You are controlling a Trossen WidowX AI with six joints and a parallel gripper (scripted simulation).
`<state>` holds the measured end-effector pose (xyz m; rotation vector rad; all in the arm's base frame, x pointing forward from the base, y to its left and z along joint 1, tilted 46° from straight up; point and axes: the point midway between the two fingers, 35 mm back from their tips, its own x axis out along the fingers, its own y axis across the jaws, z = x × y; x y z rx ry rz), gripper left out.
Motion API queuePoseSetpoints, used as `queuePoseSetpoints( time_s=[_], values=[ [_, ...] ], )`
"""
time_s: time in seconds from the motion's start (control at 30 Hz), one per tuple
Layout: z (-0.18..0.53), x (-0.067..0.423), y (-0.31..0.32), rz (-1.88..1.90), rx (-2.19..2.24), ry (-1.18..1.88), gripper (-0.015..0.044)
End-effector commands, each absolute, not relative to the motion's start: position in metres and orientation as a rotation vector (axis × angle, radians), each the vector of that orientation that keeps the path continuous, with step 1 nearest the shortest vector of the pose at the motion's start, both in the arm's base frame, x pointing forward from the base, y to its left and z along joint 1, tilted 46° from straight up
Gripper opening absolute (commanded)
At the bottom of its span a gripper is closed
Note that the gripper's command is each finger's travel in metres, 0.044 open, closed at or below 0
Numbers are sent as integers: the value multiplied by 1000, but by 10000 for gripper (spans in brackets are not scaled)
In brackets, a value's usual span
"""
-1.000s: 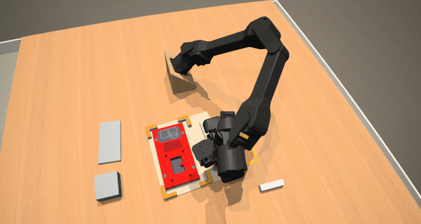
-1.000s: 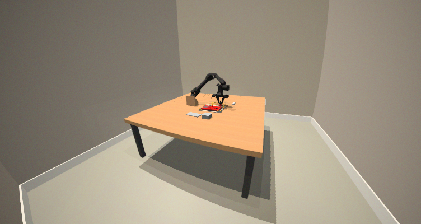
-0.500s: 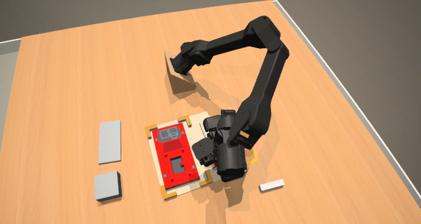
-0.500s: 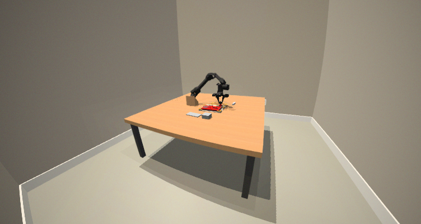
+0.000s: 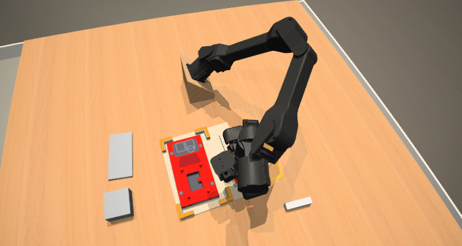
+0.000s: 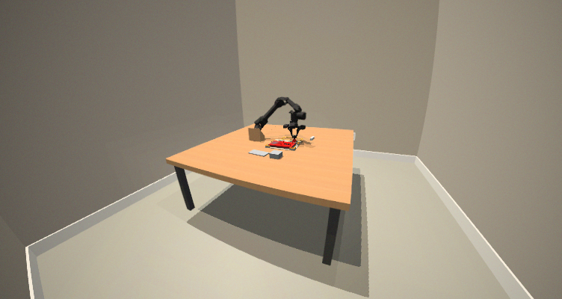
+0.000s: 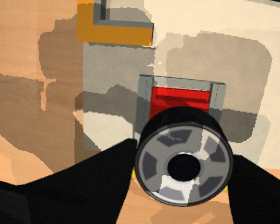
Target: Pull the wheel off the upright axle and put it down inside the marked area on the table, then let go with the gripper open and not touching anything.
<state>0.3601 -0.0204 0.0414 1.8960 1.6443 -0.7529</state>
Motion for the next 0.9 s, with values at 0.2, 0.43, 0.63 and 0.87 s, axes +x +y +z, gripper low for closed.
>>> queuePoseSetpoints(
  time_s=[0.2,0.43,0.63,0.87],
  values=[
    [44,360,-24,-751,1895,1640,0],
    [46,360,-26,-751,1895,1640,0],
    [47,360,-27,-751,1896,1640,0],
    [49,360,-29,-751,1896,1640,0]
  ],
)
